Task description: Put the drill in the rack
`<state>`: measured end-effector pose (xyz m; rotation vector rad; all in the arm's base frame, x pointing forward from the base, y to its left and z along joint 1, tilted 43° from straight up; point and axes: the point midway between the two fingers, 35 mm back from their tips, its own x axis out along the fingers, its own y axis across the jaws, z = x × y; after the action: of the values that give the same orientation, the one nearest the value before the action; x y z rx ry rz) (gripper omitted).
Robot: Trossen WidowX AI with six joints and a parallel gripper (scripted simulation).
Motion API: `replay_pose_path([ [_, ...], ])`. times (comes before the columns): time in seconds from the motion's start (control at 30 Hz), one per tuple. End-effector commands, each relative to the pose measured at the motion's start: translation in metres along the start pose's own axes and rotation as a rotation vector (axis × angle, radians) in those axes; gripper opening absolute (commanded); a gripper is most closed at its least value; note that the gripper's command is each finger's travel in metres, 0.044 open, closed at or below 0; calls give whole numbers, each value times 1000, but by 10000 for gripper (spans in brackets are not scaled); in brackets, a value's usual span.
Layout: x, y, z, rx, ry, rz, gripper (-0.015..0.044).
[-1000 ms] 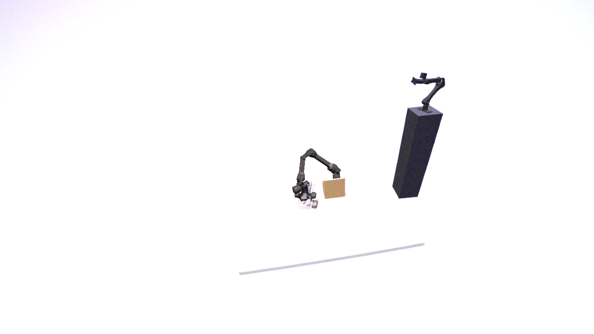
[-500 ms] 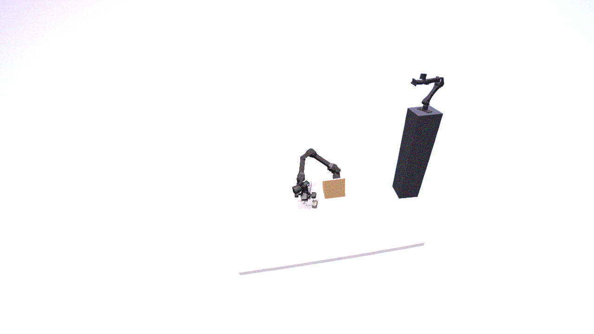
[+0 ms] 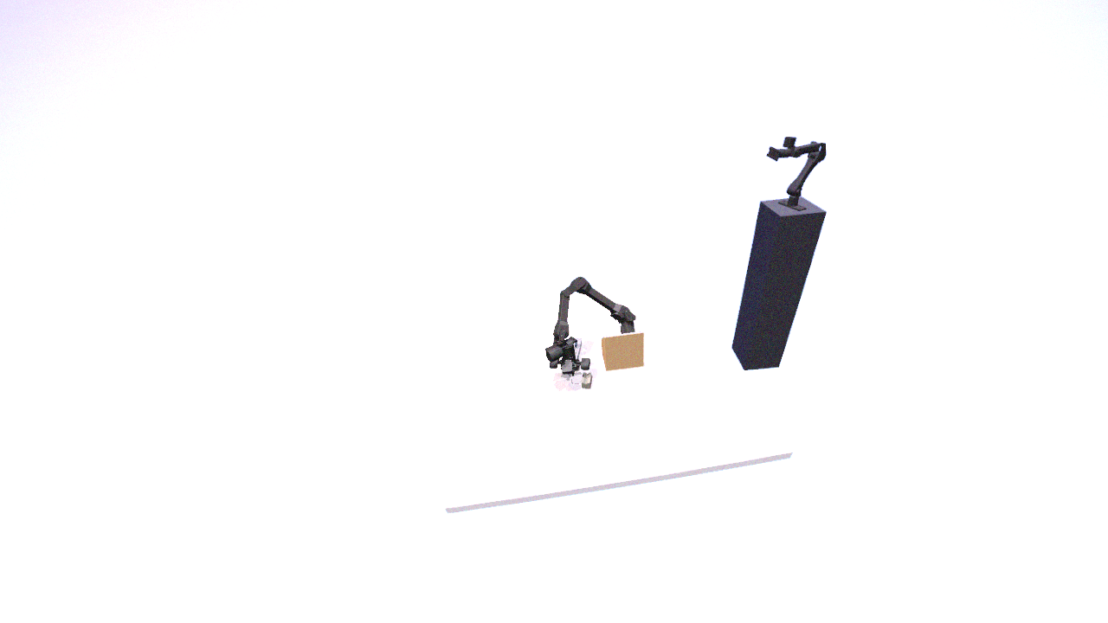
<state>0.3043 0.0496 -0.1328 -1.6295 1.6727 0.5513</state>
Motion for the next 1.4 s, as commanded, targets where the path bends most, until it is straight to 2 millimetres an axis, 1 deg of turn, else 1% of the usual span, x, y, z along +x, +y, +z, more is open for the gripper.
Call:
replay_pose_path([
  [0.0, -2, 1, 0, -1, 2, -2, 0],
  [0.53, -3, 2, 0, -1, 2, -2, 0],
  [0.97, -4, 0, 12, 0, 1, -2, 0],
  [1.37, -6, -1, 28, 0, 0, -2, 0],
])
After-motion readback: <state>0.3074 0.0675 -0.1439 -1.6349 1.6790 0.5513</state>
